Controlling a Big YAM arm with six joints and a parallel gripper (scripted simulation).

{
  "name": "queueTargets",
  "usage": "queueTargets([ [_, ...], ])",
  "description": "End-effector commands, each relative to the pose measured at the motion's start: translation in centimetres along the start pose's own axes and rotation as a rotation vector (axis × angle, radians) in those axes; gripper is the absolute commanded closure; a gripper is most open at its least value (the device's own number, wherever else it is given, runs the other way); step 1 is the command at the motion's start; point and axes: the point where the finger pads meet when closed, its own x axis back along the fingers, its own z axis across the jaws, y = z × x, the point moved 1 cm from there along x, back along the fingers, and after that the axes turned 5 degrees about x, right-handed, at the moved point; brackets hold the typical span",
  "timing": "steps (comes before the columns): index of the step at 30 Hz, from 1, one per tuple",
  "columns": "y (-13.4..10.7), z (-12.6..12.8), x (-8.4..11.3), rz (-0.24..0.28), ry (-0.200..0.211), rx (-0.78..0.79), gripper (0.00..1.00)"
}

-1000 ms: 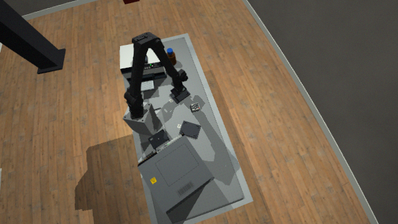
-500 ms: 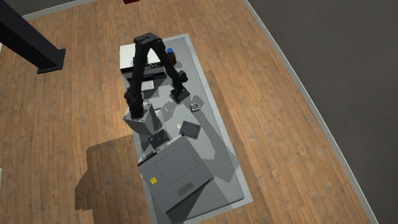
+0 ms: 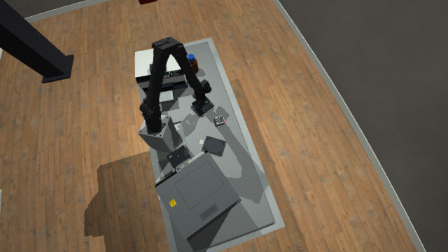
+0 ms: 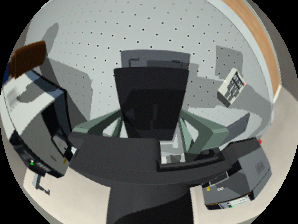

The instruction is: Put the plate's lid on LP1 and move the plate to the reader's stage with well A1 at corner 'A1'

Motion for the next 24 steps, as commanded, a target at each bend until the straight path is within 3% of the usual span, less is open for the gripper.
queueTargets([
  [1,0.1,-0.3,-0.4,-0.003,0.002,-0.004,0.15],
  [13,2.4,0.5,0.8,-0.06,0.007,0.011,0.15],
  [18,2.0,0.5,0.0,-0.048,0.007,0.013,0.15],
  [24,-0.7,0.1,-0.9,0.021,0.002,0.004,0.15],
])
